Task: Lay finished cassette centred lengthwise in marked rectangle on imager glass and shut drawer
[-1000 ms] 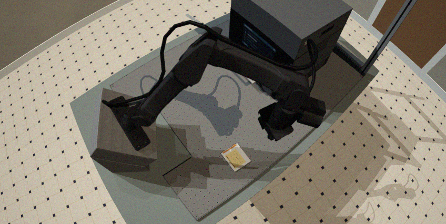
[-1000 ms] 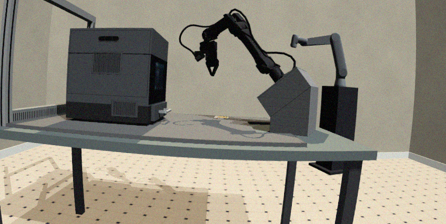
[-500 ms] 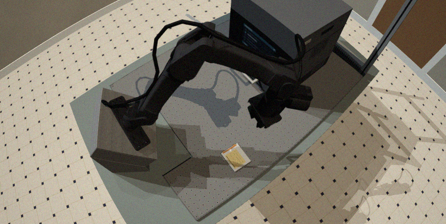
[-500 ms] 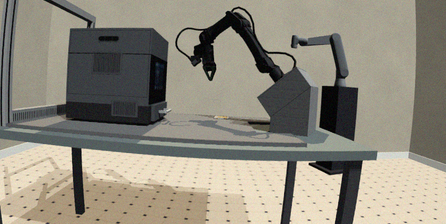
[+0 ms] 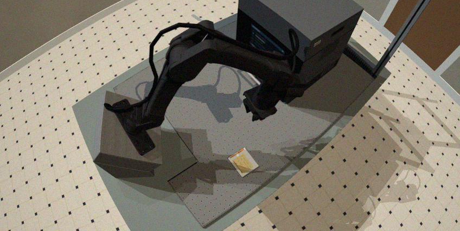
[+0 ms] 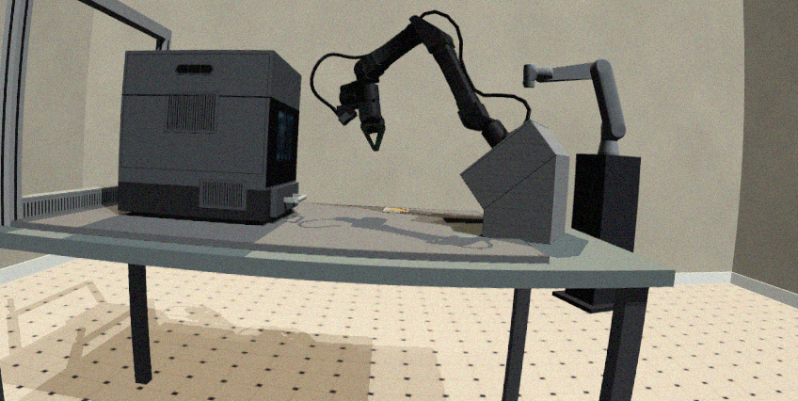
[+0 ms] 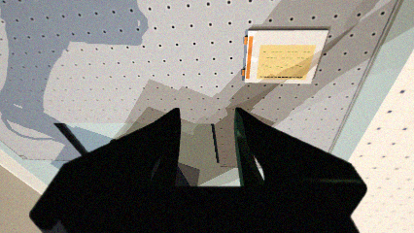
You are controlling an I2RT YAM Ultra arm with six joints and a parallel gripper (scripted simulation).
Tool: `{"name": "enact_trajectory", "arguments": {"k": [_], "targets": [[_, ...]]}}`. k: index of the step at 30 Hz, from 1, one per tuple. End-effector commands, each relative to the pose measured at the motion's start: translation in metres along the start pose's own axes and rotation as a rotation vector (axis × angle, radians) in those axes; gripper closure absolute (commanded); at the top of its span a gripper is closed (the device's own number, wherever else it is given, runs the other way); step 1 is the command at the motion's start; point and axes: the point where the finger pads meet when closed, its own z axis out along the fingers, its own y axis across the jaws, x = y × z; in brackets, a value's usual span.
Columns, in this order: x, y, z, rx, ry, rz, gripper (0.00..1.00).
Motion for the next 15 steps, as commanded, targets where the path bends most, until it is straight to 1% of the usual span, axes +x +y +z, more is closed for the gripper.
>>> {"name": "enact_trajectory", "arguments": {"k": [1, 2, 6, 8, 9, 13, 14, 15], "targets": [[-0.006, 0.008, -0.006, 0.056, -0.053, 0.022, 0.65], [-0.005, 0.013, -0.004, 0.062, -0.048, 0.01, 0.65], [-0.002, 0.031, 0.004, 0.06, -0.048, 0.011, 0.65], [-0.002, 0.031, 0.004, 0.06, -0.048, 0.011, 0.65], [-0.001, 0.035, 0.006, 0.068, -0.047, -0.002, 0.65], [0.004, 0.053, 0.014, 0.066, -0.047, -0.001, 0.65], [0.006, 0.057, 0.015, 0.075, -0.05, -0.014, 0.65], [0.007, 0.062, 0.017, 0.074, -0.05, -0.014, 0.65]]}}
